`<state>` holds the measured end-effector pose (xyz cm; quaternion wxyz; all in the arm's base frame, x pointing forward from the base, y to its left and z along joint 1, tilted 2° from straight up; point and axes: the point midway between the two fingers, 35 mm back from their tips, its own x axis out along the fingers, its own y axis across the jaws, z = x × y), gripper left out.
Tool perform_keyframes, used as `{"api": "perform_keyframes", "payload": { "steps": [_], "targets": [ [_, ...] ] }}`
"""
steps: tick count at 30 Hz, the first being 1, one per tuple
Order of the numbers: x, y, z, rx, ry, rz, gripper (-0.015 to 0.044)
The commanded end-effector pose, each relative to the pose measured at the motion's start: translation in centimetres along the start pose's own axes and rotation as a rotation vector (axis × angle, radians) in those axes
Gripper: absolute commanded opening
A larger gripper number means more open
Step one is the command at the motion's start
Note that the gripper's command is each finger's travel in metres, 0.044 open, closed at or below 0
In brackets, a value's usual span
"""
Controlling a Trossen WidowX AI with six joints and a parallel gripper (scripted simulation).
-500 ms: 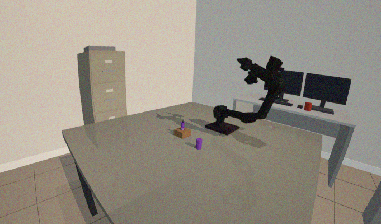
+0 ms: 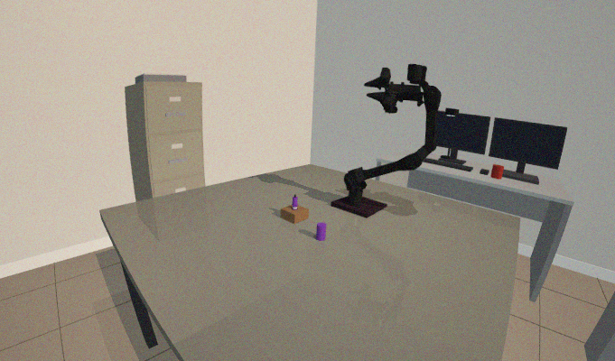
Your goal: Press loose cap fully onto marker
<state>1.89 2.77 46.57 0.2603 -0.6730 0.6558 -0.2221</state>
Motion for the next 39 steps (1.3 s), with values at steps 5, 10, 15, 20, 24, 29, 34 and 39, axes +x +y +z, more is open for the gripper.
{"api": "perform_keyframes", "payload": {
  "steps": [5, 10, 15, 20, 24, 29, 34, 39],
  "targets": [
    [11.3, -0.4, 1.6, 0.317, -0.447, 0.053, 0.0248],
    [16.1, -2.4, 5.7, 0.359, -0.691, 0.091, 0.0248],
    [18.9, -4.1, 10.9, 0.433, -0.878, 0.211, 0.0248],
    [20.0, -6.2, 18.6, 0.473, -1.06, 0.4, 0.0248],
    [18.8, -7.3, 25.3, 0.459, -1.158, 0.576, 0.0248],
    [16.0, -8.1, 32.3, 0.382, -1.21, 0.699, 0.0248],
    [13.3, -7.6, 36.6, 0.329, -1.216, 0.815, 0.0248],
    [7.8, -5.4, 42.9, 0.231, -1.156, 1.01, 0.0248]
  ]
}}
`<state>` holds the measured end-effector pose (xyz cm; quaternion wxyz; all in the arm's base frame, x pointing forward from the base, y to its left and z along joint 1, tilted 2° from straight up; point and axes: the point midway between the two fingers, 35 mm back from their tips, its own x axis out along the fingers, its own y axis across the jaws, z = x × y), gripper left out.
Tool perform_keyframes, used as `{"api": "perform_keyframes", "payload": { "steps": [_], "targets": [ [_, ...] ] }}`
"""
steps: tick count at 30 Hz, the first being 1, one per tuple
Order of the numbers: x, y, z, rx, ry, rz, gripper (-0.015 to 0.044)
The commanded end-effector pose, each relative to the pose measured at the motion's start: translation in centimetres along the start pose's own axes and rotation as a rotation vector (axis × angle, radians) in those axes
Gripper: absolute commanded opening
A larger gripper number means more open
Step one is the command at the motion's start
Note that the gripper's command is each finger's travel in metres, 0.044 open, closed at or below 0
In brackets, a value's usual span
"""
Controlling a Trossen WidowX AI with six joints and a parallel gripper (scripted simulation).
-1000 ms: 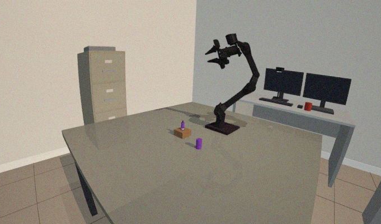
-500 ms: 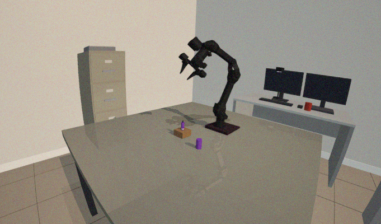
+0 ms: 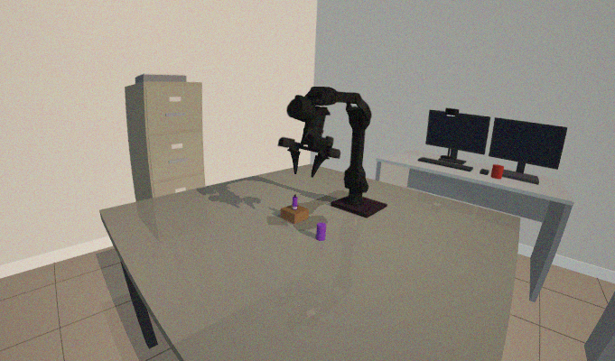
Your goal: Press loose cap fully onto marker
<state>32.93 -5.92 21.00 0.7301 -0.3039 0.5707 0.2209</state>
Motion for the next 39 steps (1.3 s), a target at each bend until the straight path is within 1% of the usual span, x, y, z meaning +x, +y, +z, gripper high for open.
{"api": "perform_keyframes", "payload": {
  "steps": [1, 3, 4, 10, 14, 19, 22, 27, 39],
  "targets": [
    [5.2, 3.6, 3.1, 0.034, 0.096, 0.141, 0.0248],
    [7.0, 5.4, 4.1, 0.049, 0.144, 0.193, 0.0248],
    [7.3, 5.8, 4.3, 0.051, 0.153, 0.202, 0.0248],
    [7.4, 6.4, 4.1, 0.052, 0.155, 0.204, 0.0248],
    [10.4, 7.0, 3.7, 0.052, 0.155, 0.204, 0.0248],
    [10.7, 7.0, 3.6, 0.052, 0.155, 0.204, 0.0248],
    [12.0, 7.2, 3.5, 0.052, 0.155, 0.204, 0.0248],
    [12.2, 7.2, 3.4, 0.052, 0.155, 0.204, 0.0248],
    [14.1, 7.5, 3.2, 0.052, 0.155, 0.204, 0.0248]
  ]
}}
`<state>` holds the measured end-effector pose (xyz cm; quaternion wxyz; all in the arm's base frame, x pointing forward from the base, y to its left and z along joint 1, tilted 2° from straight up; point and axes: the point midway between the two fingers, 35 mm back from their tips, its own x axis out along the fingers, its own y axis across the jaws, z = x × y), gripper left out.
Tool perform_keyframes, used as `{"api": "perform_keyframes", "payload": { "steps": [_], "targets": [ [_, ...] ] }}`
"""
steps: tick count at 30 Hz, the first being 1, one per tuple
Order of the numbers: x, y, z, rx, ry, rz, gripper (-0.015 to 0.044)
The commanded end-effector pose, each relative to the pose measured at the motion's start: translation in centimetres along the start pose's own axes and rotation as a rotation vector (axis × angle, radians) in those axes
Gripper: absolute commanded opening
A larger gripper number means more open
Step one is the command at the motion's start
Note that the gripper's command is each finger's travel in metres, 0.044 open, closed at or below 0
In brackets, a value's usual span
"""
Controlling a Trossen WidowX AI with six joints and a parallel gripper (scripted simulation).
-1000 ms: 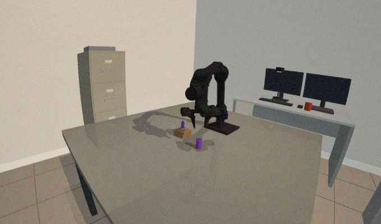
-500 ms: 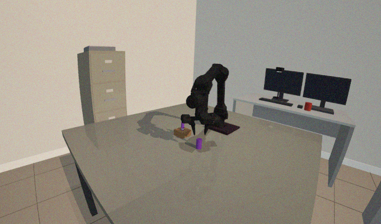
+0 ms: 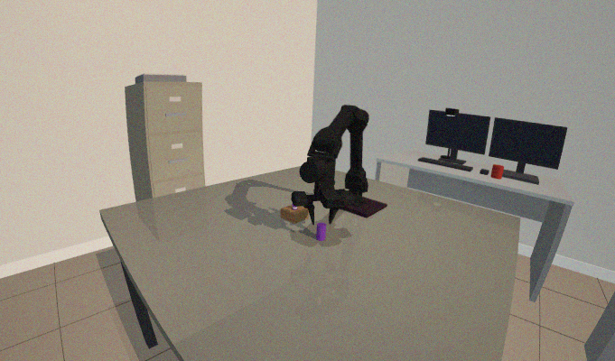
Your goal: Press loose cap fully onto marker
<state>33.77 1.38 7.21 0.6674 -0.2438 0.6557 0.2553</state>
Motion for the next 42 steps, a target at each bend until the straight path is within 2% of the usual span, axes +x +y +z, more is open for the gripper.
{"api": "perform_keyframes", "payload": {
  "steps": [1, 23, 27, 36, 39, 42],
  "targets": [
    [0.9, 0.1, -0.1, 0.004, 0.006, 0.005, 0.0248],
    [4.0, 0.1, -0.2, 0.004, 0.006, 0.005, 0.0248],
    [4.0, 0.1, -0.2, 0.004, 0.006, 0.005, 0.0143],
    [4.0, 0.1, -0.2, 0.004, 0.006, 0.005, 0.0083],
    [3.6, 0.1, -0.2, 0.004, 0.006, 0.005, 0.0005],
    [2.8, 0.0, -0.1, 0.004, 0.006, 0.005, 0.0]
  ]
}}
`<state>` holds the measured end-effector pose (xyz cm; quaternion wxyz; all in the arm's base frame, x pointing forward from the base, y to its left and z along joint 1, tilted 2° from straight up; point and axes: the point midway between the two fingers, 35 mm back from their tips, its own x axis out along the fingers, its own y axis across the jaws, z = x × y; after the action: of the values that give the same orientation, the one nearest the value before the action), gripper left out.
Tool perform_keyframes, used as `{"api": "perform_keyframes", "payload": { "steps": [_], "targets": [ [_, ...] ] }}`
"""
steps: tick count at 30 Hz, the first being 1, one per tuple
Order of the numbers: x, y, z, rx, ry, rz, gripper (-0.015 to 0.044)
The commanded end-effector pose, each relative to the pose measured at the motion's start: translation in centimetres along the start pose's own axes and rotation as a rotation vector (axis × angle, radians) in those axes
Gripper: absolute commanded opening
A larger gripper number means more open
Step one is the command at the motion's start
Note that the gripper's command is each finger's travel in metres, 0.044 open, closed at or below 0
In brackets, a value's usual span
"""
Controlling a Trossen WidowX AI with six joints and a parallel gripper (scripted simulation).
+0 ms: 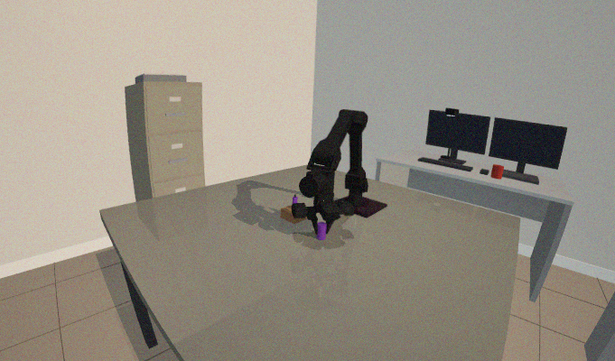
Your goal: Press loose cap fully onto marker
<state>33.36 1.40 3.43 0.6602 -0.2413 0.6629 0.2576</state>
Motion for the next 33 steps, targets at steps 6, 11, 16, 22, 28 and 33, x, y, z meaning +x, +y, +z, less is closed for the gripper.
{"api": "perform_keyframes", "payload": {
  "steps": [6, 11, 16, 22, 28, 33],
  "targets": [
    [-2.7, -0.2, 0.3, 0.003, -0.011, -0.009, 0.0],
    [-4.1, -0.2, 0.3, 0.003, -0.011, -0.009, 0.0],
    [-5.5, -0.1, 0.2, 0.003, -0.01, -0.009, 0.0],
    [-5.9, -0.1, 0.1, 0.003, -0.01, -0.009, 0.0],
    [-6.5, -1.3, -1.6, 0.003, -0.009, -0.011, 0.0],
    [-7.0, -2.3, -3.2, 0.003, -0.007, -0.012, 0.0]
  ]
}}
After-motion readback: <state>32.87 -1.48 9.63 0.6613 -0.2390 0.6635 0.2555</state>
